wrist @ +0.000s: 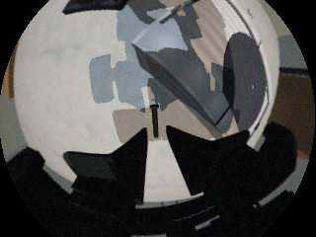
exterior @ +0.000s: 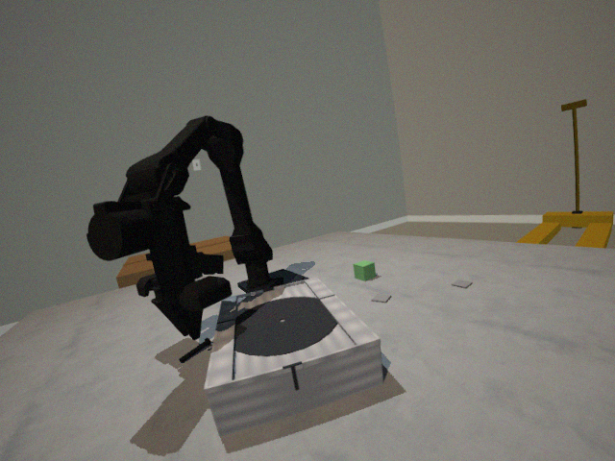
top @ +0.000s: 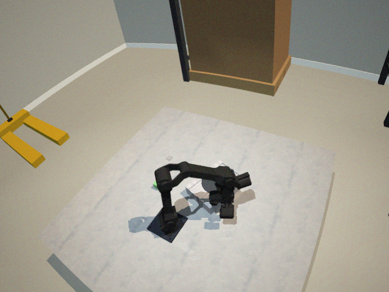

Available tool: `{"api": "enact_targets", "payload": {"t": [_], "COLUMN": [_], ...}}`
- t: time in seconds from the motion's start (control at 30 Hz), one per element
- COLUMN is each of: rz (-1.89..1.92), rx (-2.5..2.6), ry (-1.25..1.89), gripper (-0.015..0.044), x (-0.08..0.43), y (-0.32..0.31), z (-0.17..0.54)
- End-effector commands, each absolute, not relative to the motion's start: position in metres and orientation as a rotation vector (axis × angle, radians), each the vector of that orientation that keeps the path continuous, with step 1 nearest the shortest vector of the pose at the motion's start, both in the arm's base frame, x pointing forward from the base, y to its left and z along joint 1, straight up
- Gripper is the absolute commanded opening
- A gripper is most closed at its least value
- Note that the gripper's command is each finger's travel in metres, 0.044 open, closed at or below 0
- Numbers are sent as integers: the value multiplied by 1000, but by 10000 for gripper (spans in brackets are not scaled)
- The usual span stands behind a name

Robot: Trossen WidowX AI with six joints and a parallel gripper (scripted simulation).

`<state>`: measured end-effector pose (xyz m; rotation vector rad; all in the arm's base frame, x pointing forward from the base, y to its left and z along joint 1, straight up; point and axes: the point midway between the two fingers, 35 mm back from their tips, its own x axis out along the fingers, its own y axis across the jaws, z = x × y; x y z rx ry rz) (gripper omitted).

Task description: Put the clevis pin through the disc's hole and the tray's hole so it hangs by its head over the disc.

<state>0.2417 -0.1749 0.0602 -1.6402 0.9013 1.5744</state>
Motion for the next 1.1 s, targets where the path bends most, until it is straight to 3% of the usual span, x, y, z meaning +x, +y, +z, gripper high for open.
{"api": "enact_targets", "payload": {"t": [0.0, 0.97, 1.07], "rz": [1581, 1582, 1582], "rx": [-1636, -1636, -1636], "ry": [892, 892, 892], "gripper": [120, 120, 41], "x": [240, 242, 242], "y": [-173, -173, -173], "z": [53, 28, 28]}}
